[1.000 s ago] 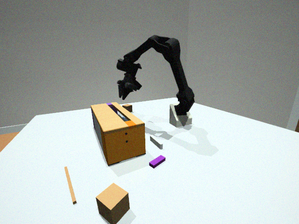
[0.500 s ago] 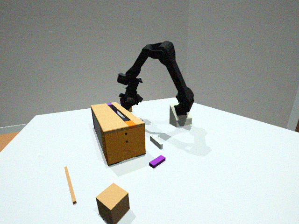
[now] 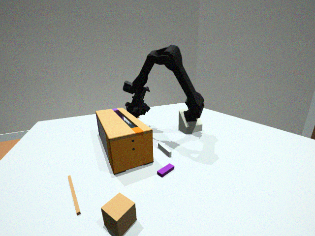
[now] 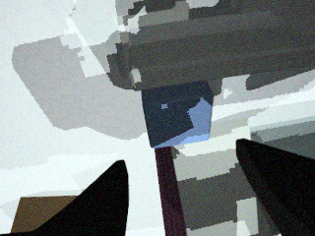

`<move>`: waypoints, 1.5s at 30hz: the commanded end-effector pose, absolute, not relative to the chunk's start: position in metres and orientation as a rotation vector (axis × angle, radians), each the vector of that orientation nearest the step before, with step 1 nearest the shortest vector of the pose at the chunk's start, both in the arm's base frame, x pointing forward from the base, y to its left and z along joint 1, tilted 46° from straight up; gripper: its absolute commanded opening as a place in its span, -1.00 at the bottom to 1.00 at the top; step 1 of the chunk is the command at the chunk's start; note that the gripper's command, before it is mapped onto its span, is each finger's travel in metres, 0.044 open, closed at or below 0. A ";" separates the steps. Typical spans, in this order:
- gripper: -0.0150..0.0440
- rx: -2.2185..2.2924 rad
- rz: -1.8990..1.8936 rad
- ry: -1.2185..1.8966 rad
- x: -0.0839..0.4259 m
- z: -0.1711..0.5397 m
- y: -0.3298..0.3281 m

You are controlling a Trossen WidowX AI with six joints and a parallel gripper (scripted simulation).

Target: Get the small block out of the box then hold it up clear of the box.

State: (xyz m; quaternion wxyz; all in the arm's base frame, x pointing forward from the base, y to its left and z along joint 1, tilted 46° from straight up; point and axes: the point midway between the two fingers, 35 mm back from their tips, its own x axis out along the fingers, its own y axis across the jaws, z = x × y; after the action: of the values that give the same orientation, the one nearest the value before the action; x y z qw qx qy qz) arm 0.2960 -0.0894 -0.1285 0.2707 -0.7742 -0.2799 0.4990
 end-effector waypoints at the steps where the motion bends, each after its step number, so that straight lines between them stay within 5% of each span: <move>1: 0.47 -2.072 1.344 -0.754 0.295 -0.133 -0.083; 19: 0.47 -2.070 1.341 -0.756 0.294 -0.151 -0.064; 26: -0.15 -2.070 1.341 -0.756 0.294 -0.151 -0.064; 32: -0.48 -2.071 1.342 -0.755 0.295 -0.145 -0.071; 45: -0.49 -2.066 1.354 -0.724 0.296 -0.102 -0.113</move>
State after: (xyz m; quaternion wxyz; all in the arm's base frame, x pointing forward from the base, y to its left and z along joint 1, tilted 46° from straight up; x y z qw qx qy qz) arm 0.2985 -0.1111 -0.1065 0.2760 -0.7735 -0.2756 0.4995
